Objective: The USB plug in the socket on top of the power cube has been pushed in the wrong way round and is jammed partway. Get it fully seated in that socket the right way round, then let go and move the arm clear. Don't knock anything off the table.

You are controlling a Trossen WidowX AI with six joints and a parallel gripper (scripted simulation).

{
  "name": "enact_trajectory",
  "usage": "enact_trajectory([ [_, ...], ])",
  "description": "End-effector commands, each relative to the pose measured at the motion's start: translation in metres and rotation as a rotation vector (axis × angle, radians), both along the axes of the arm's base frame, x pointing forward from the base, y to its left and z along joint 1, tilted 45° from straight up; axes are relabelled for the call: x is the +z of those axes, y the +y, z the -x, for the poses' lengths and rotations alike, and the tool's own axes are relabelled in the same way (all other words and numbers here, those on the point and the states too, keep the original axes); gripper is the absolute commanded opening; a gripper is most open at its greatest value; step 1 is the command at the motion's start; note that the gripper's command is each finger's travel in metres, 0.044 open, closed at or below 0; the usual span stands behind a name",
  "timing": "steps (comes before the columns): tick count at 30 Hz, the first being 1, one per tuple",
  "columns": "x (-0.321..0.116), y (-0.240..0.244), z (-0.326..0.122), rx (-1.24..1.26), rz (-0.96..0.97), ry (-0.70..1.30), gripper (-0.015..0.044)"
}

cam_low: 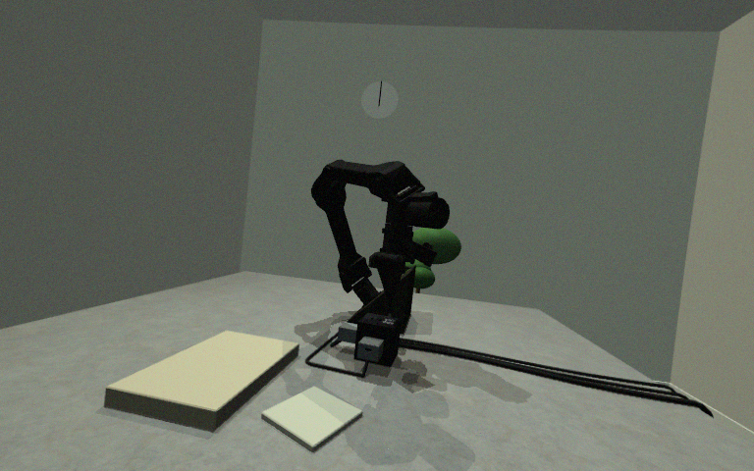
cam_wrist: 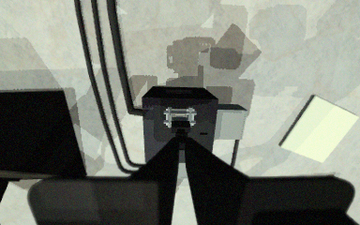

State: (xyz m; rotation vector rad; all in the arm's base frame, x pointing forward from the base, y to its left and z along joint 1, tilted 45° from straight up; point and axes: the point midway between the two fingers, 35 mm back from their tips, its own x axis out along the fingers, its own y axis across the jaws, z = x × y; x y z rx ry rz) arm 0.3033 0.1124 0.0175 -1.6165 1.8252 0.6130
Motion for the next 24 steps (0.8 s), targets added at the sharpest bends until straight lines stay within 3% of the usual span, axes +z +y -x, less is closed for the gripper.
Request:
enact_trajectory([
  [1,-0.0003,-0.0011,0.0000,0.007,0.003,0.003,0.0000],
  [24,-0.0023,-0.0030,0.0001,0.007,0.003,0.003,0.0000],
])
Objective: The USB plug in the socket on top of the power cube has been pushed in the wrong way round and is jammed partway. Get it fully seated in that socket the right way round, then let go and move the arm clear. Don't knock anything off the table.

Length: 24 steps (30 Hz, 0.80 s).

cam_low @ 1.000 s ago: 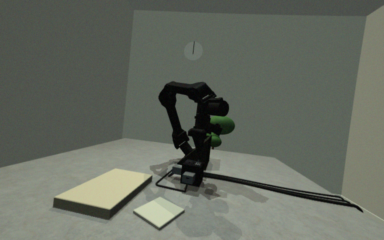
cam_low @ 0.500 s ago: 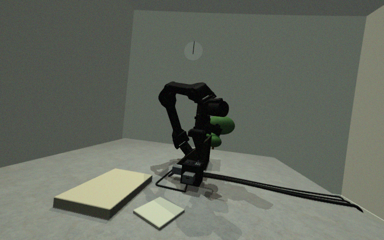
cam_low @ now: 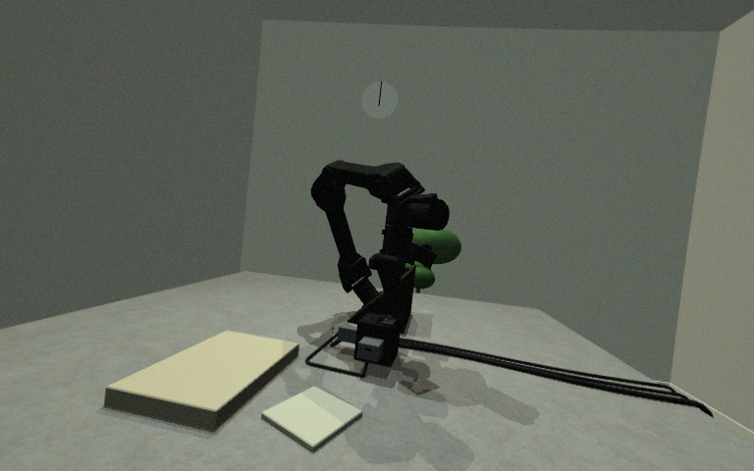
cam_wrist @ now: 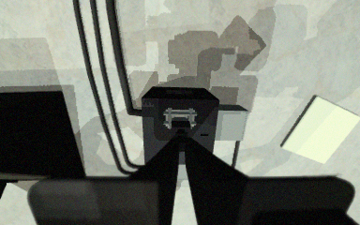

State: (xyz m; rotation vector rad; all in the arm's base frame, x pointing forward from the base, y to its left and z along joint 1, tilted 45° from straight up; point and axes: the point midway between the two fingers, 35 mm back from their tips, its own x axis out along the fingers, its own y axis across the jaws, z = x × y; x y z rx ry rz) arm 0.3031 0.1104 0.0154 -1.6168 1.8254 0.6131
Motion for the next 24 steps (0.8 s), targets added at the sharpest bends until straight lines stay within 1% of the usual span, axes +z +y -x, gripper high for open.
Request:
enact_trajectory([
  [1,-0.0003,-0.0010,-0.0001,0.007,0.003,0.002,0.0000],
  [24,-0.0023,-0.0030,0.0001,0.007,0.003,0.002,0.0000],
])
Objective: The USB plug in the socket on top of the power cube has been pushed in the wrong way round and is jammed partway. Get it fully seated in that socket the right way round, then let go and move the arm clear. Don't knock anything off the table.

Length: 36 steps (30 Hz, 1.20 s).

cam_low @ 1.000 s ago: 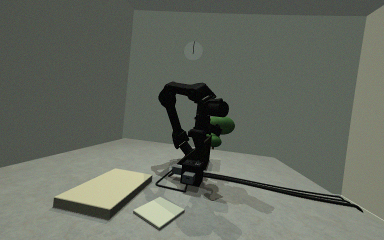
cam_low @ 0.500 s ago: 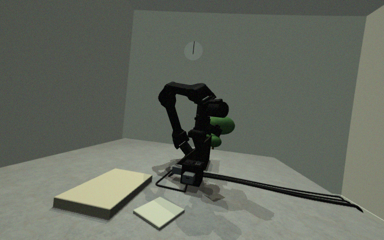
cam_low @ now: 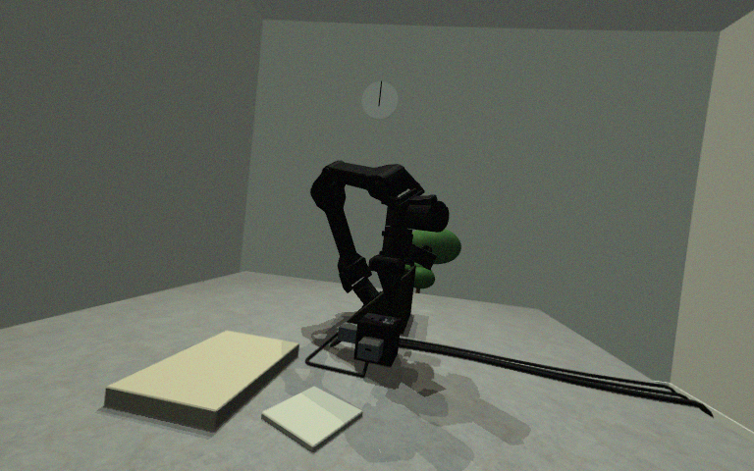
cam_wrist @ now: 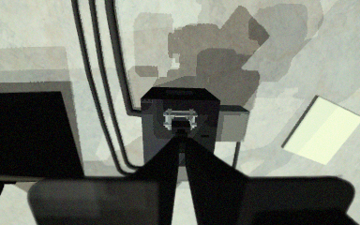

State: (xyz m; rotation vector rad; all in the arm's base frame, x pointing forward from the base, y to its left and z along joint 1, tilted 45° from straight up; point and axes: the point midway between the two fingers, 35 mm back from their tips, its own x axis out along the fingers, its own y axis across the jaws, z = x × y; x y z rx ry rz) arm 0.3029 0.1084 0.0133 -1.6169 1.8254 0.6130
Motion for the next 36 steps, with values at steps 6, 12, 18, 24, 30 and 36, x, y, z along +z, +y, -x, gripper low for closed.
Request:
enact_trajectory([
  [6,-0.0007,-0.0015,0.0000,0.007,0.003,0.002,0.0000],
  [12,-0.0012,-0.0020,0.0000,0.007,0.003,0.002,0.0000],
  [18,-0.0017,-0.0025,0.0001,0.007,0.003,0.002,0.0000],
  [24,-0.0023,-0.0030,0.0001,0.007,0.003,0.002,0.0000],
  [30,-0.0028,-0.0035,0.0001,0.007,0.003,0.002,0.0000],
  [36,-0.0033,-0.0040,0.0002,0.007,0.003,0.002,0.0000],
])
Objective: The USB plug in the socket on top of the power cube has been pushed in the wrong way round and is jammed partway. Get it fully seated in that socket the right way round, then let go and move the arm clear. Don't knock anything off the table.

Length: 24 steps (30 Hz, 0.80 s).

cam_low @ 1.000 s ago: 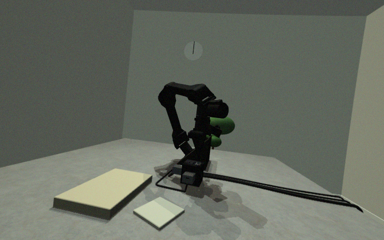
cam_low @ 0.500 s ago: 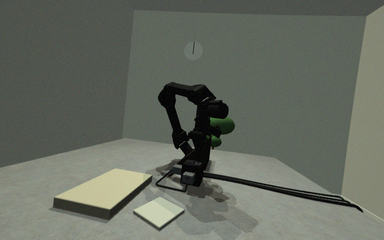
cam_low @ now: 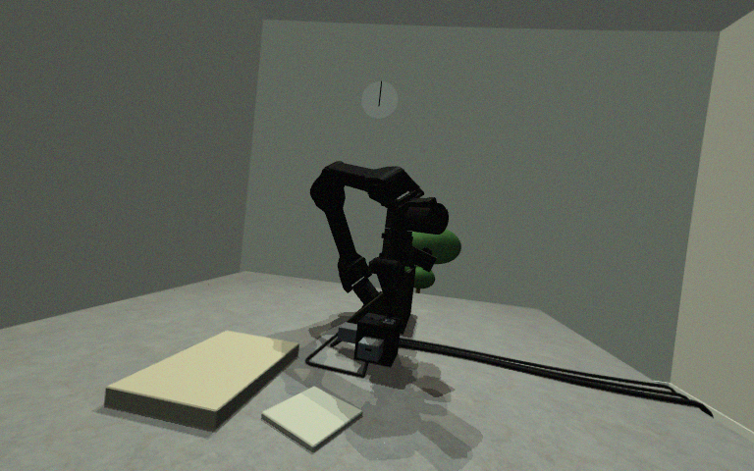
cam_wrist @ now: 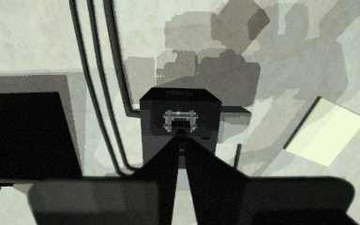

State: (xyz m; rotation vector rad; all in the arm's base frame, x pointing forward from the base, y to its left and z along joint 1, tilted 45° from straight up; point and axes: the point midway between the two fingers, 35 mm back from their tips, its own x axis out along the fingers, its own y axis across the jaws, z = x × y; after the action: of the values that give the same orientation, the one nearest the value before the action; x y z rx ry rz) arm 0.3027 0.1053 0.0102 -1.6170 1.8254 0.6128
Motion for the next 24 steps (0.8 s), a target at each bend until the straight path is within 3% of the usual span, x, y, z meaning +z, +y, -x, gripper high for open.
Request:
enact_trajectory([
  [1,-0.0003,-0.0010,0.0000,0.007,0.003,0.002,0.0000],
  [24,-0.0022,-0.0030,0.0001,0.007,0.003,0.002,0.0000],
])
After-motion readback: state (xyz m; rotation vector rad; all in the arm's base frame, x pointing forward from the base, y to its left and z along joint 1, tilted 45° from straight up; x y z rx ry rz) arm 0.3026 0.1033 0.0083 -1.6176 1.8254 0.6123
